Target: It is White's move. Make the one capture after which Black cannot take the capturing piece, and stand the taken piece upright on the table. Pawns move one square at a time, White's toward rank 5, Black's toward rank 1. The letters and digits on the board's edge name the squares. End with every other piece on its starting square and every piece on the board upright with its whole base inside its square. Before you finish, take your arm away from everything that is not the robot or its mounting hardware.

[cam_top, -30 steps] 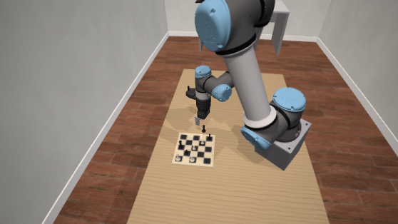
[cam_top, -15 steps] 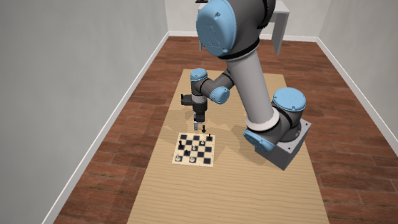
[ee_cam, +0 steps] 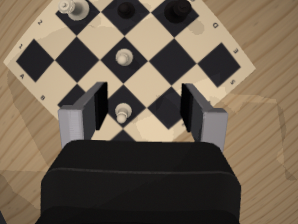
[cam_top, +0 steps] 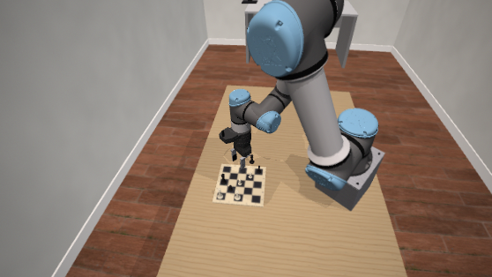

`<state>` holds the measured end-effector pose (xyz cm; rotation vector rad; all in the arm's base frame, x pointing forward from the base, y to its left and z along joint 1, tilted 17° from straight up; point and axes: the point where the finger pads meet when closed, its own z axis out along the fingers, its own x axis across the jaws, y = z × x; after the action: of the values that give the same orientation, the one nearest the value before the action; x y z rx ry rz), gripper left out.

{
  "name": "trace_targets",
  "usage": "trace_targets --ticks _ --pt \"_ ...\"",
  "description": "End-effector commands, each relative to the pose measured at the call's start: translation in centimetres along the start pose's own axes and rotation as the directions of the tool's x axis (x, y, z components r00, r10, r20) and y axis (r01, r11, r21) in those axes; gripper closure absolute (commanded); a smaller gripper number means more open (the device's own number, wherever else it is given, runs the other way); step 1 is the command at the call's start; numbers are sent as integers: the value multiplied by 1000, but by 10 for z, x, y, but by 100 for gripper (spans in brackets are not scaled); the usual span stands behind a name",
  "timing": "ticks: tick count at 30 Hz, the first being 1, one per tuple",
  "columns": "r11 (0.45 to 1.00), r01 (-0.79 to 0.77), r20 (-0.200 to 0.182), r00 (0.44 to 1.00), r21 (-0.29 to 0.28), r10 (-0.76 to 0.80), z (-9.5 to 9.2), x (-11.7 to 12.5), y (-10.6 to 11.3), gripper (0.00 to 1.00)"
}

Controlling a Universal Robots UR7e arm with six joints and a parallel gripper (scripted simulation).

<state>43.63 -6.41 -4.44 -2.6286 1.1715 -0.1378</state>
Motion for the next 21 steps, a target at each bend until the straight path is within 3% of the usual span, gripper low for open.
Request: trace_targets --ticks 1,6,11,13,21 --pt "967 254 4 967 9 -254 -1 -10 -13 0" --pt "869 494 1 869 10 -494 -2 -22 -25 0" --pt "718 696 -2 718 10 -696 -3 -33 -36 0" --pt "718 696 -2 718 10 -696 -3 -33 -36 0" --pt "424 906 -8 424 10 -906 -5 -49 -48 0"
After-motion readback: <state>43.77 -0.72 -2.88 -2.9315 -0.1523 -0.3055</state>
